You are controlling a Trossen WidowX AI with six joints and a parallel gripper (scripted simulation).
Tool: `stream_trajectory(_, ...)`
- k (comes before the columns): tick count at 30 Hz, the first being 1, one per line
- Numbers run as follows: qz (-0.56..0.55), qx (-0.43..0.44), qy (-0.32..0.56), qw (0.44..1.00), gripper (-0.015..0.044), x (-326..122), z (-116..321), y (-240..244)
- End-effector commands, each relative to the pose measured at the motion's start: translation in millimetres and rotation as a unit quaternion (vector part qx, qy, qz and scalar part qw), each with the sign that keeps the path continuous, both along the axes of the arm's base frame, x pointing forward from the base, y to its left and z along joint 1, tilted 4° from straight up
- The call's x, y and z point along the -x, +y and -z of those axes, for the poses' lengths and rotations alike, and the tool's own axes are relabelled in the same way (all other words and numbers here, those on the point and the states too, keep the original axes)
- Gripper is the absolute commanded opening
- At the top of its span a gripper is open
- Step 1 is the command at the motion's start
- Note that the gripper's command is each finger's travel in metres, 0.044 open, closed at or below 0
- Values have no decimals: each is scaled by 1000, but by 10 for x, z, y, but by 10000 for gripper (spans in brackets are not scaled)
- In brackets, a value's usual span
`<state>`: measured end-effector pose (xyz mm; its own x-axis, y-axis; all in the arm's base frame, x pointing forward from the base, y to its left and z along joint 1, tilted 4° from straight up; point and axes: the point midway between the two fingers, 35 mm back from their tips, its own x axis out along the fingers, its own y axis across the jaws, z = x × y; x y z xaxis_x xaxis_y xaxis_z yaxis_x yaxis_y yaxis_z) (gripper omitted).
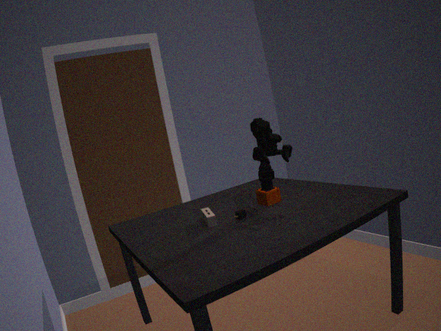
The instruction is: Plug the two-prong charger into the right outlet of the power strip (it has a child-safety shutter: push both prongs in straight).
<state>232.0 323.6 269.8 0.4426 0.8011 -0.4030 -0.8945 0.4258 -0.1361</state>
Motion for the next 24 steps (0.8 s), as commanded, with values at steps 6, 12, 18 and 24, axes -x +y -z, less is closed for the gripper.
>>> stream_trajectory(6, 66, 52, 62, 995, 440, -317, 440, -287)
stream_trajectory(12, 112, 83, 106, 985, 440, -498, 706, -537)
stream_trajectory(18, 159, 110, 151, 969, 440, -638, 961, -810)
stream_trajectory(24, 205, 135, 197, 949, 440, -737, 1202, -1099)
